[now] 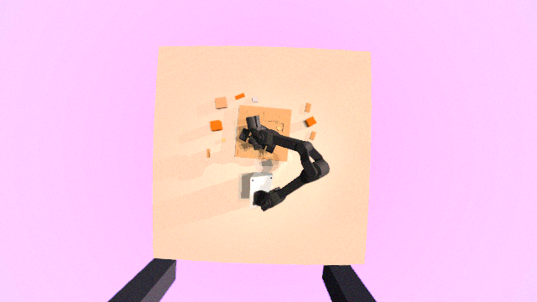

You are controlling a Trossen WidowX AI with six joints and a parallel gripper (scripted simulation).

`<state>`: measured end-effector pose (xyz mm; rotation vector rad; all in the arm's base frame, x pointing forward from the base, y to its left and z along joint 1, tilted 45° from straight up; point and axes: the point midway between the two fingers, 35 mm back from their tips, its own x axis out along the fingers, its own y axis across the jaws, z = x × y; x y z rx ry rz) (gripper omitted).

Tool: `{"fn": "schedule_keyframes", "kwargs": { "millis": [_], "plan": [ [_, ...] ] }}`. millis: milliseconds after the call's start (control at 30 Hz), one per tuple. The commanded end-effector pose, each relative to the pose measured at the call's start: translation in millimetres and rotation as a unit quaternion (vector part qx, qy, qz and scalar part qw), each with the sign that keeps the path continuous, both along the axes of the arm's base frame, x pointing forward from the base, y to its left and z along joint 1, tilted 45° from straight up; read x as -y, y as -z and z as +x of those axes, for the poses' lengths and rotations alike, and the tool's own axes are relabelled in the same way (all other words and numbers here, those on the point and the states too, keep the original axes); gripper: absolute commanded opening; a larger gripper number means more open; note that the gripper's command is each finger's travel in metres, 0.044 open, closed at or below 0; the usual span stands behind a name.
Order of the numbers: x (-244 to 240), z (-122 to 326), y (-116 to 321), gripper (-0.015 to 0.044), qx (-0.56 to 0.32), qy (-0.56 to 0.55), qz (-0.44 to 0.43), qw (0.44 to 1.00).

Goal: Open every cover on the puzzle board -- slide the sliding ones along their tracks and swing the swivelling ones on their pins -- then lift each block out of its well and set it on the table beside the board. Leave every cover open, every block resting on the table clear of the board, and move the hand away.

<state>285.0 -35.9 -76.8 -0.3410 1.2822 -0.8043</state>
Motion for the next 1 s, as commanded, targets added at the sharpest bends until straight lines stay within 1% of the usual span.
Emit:
{"fn": "schedule_keyframes", "kwargs": {
  "millis": [0, 967],
  "plan": [
    [-4, 2, -3, 0.008, 0.003, 0.001, 0.002, 1.0],
    [-32, -2, -32, 0.008, 0.0, 0.002, 0.001, 1.0]
  ]
}}
